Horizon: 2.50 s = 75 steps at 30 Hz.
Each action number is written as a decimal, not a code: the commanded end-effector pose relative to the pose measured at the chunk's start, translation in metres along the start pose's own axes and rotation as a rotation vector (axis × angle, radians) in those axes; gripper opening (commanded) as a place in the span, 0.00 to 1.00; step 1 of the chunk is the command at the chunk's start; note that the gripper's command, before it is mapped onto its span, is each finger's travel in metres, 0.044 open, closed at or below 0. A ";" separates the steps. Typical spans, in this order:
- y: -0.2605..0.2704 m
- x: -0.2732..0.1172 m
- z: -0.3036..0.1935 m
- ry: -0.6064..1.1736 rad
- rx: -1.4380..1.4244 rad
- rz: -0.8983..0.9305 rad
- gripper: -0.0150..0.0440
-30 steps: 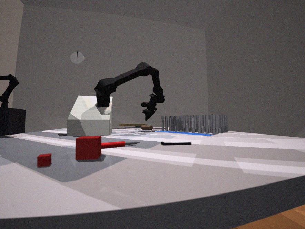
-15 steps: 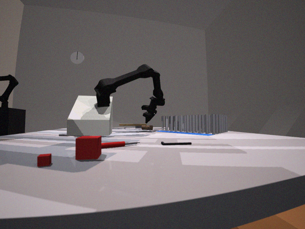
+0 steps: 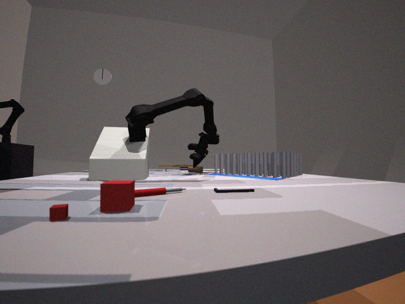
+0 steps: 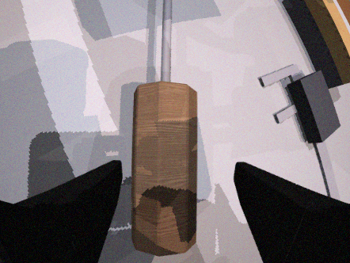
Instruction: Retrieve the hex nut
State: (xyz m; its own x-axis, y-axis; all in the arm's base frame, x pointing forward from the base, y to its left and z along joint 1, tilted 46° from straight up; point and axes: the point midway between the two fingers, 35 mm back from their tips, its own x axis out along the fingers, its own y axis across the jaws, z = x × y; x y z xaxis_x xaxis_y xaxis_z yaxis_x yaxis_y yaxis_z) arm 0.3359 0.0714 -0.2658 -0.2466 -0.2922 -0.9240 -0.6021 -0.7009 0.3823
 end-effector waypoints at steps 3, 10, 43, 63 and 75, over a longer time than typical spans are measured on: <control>0.004 0.011 -0.004 0.004 -0.003 0.007 0.73; 0.008 0.020 -0.007 0.005 -0.003 0.008 0.73; -0.042 -0.131 0.062 -0.005 -0.003 -0.001 0.25; 0.003 -0.198 0.007 0.150 0.352 -0.135 0.25; 0.043 -0.232 -0.016 0.225 0.586 -0.231 0.25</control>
State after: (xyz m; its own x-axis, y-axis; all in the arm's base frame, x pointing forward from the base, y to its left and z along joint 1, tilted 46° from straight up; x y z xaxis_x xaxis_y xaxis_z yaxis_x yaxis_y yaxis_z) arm 0.3785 0.1076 -0.0472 0.0310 -0.3402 -0.9399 -0.9290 -0.3568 0.0985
